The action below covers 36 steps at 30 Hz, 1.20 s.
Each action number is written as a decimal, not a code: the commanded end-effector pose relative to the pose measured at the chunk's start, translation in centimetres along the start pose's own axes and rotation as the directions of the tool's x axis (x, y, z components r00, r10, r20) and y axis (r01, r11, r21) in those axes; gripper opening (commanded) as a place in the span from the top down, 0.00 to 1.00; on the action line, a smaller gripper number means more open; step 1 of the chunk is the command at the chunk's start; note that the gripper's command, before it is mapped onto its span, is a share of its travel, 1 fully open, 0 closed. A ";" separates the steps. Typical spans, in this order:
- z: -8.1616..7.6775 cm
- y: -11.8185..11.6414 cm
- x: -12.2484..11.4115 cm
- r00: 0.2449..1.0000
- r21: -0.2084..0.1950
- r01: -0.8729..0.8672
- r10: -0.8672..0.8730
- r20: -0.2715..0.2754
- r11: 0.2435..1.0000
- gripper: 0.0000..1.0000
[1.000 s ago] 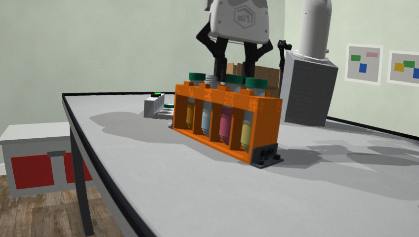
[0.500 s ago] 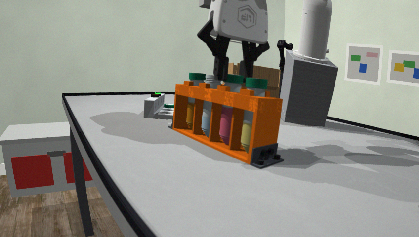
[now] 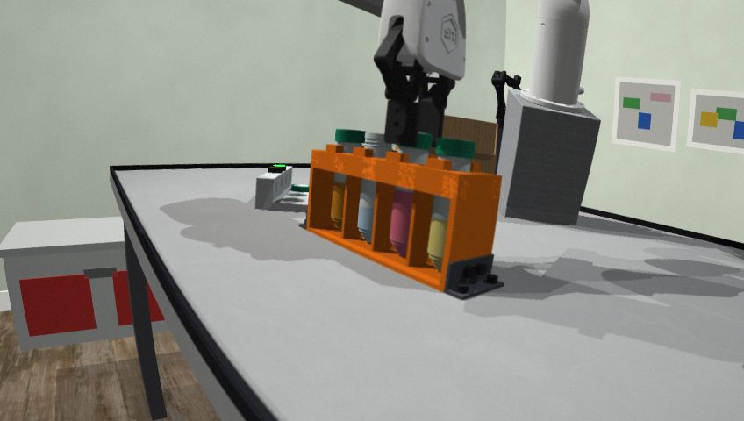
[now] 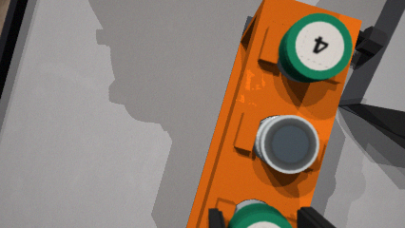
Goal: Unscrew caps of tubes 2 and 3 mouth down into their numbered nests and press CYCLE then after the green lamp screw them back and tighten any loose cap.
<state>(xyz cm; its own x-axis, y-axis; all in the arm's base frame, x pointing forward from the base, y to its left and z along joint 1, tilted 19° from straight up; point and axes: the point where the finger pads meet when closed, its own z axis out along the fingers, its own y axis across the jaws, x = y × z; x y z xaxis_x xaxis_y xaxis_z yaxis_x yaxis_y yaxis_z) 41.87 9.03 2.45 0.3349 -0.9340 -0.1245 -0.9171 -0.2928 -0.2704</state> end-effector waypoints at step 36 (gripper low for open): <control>0.0 -0.1 0.1 0.919 0.005 -0.394 0.394 0.026 0.919 1.00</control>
<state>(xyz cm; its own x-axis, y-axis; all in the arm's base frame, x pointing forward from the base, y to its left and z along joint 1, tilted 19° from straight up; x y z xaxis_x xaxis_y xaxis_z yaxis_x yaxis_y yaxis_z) 41.86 8.97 2.42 0.1015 -0.9695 -0.2232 -0.9696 -0.0462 -0.2403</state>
